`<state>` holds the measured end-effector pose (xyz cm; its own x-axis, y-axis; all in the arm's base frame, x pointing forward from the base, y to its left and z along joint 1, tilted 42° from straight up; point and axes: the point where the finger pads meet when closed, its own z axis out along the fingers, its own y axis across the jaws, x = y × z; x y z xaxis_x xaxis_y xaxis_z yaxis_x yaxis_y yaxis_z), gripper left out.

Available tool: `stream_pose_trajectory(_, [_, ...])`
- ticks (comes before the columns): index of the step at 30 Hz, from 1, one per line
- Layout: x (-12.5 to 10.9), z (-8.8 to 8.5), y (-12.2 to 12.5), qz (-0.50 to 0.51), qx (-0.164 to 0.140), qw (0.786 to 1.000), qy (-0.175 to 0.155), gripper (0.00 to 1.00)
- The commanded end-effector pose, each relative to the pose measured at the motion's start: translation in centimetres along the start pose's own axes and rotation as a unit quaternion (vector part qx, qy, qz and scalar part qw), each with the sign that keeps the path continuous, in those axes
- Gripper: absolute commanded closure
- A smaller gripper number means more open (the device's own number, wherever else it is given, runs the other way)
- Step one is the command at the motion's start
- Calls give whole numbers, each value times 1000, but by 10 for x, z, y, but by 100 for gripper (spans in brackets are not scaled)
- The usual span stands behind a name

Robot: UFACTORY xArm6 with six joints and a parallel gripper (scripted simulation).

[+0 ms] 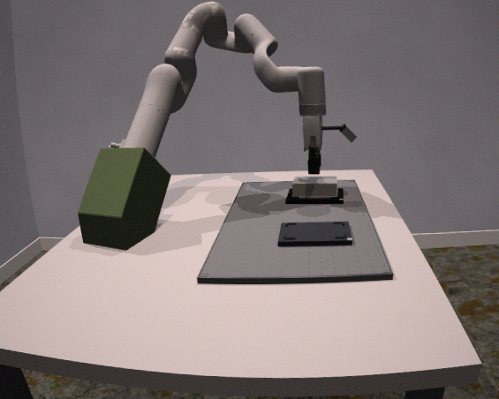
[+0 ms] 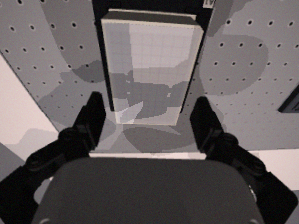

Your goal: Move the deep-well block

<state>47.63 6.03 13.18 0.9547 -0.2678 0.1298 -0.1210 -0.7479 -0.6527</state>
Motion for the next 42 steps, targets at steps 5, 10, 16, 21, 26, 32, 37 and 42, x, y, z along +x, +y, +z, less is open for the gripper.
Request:
stream_pose_trajectory(5, [2, 14, 0, -1, 0, 1000, 2, 0])
stream_pose_trajectory(10, [2, 23, 0, -1, 0, 1000, 2, 0])
stream_pose_trajectory(16, [2, 29, 0, -1, 0, 1000, 2, 0])
stream_pose_trajectory(21, [2, 38, 0, -1, 0, 1000, 2, 0])
stream_pose_trajectory(26, [2, 40, 0, -1, 0, 1000, 2, 0])
stream_pose_trajectory(32, [2, 40, 0, -1, 0, 1000, 2, 0])
stream_pose_trajectory(37, [2, 40, 0, -1, 0, 1000, 2, 0])
stream_pose_trajectory(42, [2, 42, 0, 0, 0, 1000, 2, 0])
